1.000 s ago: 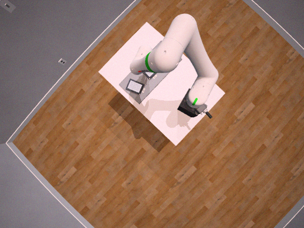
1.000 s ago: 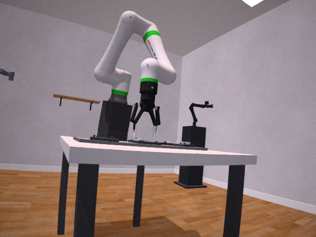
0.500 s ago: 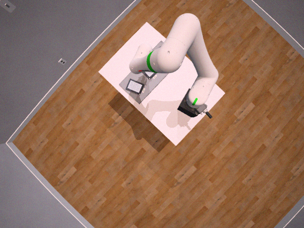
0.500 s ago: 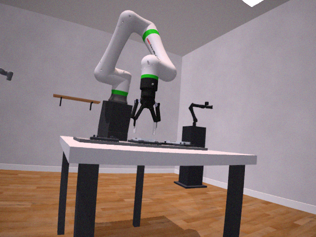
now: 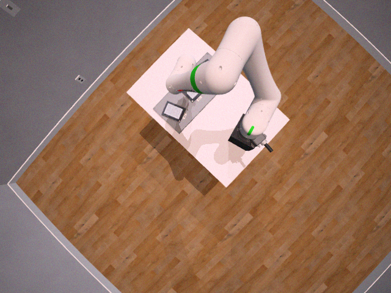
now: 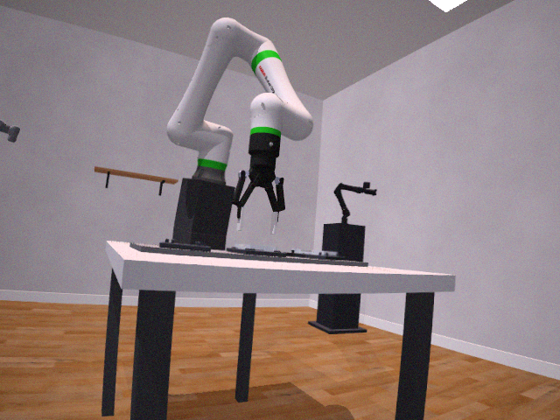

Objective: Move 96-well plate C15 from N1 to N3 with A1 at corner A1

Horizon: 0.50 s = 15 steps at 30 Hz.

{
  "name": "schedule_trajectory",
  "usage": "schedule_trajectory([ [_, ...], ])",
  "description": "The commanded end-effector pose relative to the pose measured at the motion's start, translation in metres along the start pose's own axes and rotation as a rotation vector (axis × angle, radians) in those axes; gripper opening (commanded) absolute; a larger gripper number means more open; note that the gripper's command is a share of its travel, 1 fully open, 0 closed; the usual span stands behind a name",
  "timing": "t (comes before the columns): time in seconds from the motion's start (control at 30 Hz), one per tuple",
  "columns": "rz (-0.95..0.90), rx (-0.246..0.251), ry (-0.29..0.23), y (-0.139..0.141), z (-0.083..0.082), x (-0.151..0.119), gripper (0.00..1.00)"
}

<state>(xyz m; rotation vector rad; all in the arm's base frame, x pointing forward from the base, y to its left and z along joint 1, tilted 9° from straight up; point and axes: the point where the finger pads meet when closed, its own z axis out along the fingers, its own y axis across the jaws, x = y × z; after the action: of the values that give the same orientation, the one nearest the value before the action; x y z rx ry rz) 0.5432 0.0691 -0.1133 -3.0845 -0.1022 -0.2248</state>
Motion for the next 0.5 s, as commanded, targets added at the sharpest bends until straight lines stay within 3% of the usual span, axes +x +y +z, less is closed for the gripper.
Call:
schedule_trajectory([
  [0.0,0.0,0.0,0.0,0.0,-0.0008,0.0002,0.66],
  [0.47,0.0,0.0,0.0,0.0,-0.0025,0.0002,0.66],
])
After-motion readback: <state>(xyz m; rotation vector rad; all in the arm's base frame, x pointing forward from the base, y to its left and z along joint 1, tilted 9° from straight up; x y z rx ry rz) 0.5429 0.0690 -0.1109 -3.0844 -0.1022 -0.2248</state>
